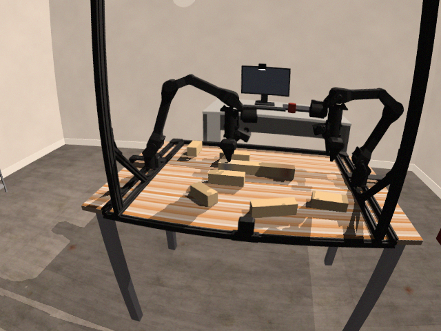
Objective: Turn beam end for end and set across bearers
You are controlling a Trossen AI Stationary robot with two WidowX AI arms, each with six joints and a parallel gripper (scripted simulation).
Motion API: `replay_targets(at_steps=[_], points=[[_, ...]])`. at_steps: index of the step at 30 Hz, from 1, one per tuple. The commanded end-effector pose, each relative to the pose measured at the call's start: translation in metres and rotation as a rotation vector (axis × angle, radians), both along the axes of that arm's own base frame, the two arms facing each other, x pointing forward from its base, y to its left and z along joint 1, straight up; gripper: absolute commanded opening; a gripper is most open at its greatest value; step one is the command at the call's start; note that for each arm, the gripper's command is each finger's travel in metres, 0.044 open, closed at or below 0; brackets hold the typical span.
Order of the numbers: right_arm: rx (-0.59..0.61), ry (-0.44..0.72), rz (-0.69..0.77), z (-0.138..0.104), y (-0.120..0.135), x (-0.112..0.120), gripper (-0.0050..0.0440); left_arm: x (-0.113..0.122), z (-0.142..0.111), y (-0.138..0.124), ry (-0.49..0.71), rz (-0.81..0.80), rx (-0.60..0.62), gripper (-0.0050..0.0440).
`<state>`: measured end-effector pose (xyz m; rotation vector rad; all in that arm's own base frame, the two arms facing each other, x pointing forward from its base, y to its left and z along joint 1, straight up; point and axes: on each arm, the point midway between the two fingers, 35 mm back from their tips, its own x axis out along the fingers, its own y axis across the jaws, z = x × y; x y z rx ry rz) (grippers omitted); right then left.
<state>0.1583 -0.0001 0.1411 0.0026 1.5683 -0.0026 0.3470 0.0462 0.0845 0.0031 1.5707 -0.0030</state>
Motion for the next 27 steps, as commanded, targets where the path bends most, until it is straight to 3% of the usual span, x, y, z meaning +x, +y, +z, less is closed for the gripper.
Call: replay_targets(at_steps=[1,27], points=[[0.0,0.002,-0.002,0.0,0.0,-0.001,0.044,0.01,-0.002,0.003,0.0,-0.001,0.0,0.044],[0.0,0.002,-0.002,0.0,0.0,-0.001,0.044,0.054,-0.011,0.014,0.0,-0.001,0.0,0.044]])
